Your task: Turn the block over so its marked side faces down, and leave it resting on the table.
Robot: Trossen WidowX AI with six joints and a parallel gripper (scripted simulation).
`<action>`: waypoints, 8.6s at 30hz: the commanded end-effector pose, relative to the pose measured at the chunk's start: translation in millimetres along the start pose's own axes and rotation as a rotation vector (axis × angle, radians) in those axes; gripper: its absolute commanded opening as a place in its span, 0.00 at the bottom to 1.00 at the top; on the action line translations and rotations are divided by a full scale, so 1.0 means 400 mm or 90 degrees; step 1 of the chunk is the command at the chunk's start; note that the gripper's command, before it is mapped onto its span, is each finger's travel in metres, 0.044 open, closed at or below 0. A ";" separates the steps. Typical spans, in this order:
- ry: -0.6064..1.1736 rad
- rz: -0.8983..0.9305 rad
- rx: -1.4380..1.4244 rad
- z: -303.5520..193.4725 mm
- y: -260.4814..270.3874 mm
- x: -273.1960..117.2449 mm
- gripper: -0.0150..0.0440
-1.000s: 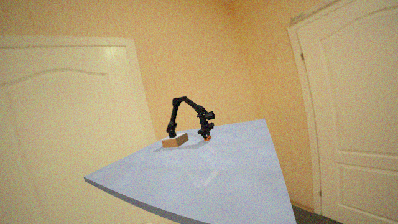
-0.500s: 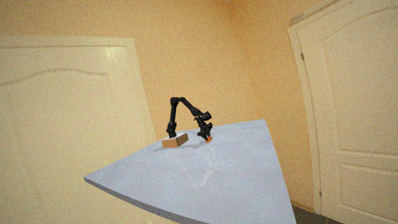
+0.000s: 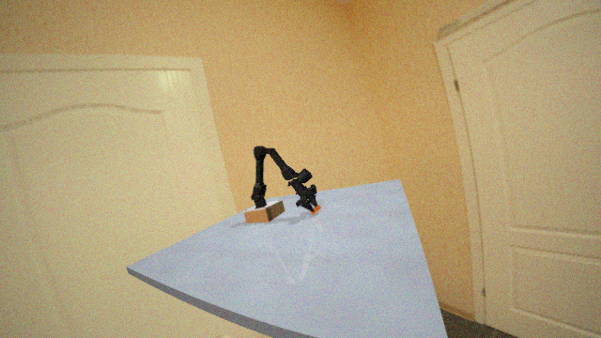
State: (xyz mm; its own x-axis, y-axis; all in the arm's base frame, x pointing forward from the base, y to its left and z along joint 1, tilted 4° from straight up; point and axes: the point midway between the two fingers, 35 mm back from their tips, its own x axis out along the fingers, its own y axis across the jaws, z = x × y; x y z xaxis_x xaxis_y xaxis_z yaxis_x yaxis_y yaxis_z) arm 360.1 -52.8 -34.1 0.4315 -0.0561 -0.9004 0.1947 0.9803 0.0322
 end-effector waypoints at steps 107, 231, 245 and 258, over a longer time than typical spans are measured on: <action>-0.425 -0.002 0.006 -0.048 -0.001 0.041 1.00; 0.296 0.001 0.005 0.034 -0.001 -0.008 1.00; 0.296 0.001 0.006 0.022 -0.001 0.014 0.73; 0.296 0.001 0.006 0.022 -0.001 0.014 0.59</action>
State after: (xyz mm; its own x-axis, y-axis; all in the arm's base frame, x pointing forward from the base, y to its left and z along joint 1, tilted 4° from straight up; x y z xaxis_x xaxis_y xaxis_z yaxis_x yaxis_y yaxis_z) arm 370.6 -55.5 -34.5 -0.0085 0.0367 -0.9993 0.2023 0.9787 0.0343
